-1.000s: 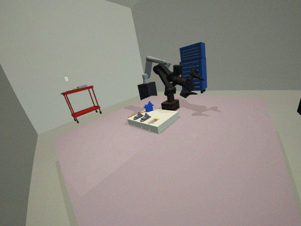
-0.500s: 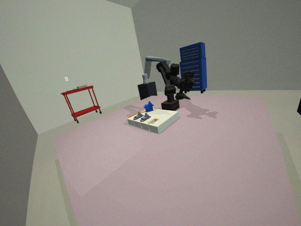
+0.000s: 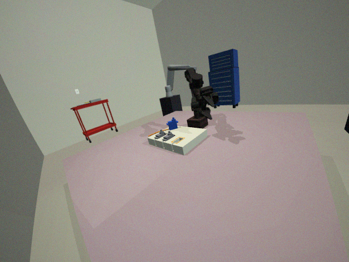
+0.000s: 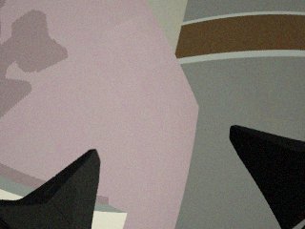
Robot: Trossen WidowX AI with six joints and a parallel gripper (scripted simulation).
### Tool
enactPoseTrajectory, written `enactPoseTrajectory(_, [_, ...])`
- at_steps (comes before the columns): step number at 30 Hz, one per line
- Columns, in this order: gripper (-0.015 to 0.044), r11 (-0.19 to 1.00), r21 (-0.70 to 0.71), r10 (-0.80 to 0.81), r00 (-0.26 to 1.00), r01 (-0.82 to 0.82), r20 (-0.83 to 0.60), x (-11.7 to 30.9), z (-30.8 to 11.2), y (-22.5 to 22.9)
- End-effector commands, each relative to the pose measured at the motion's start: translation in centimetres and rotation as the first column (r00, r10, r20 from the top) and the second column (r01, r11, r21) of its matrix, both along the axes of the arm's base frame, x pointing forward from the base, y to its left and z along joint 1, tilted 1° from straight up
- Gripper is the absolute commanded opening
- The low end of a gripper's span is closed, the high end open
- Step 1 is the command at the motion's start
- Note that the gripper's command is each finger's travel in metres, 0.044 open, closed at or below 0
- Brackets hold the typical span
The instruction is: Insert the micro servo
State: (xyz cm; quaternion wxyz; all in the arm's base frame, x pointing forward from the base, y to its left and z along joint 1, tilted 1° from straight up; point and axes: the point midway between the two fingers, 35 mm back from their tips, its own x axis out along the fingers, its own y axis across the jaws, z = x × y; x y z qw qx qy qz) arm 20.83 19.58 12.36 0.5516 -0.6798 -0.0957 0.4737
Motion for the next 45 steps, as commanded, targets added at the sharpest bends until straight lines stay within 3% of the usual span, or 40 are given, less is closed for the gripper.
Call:
enactPoseTrajectory(1, [0.044, 0.992, 0.009, -0.121, 0.988, 0.123, -0.094, 1.3, -0.3, -1.4])
enactPoseTrajectory(11, [0.044, 0.923, 0.006, -0.367, 0.886, 0.385, -0.284, 3.6, -0.9, -4.8])
enactPoseTrajectory(21, [0.044, 0.779, -0.031, -0.571, 0.688, 0.626, -0.447, 5.1, -1.5, -8.6])
enactPoseTrajectory(33, [0.044, 0.522, -0.112, -0.717, 0.364, 0.846, -0.594, 6.0, -1.9, -13.3])
enactPoseTrajectory(45, [0.044, 0.198, -0.227, -0.729, -0.012, 0.954, -0.684, 5.9, -2.2, -18.0])
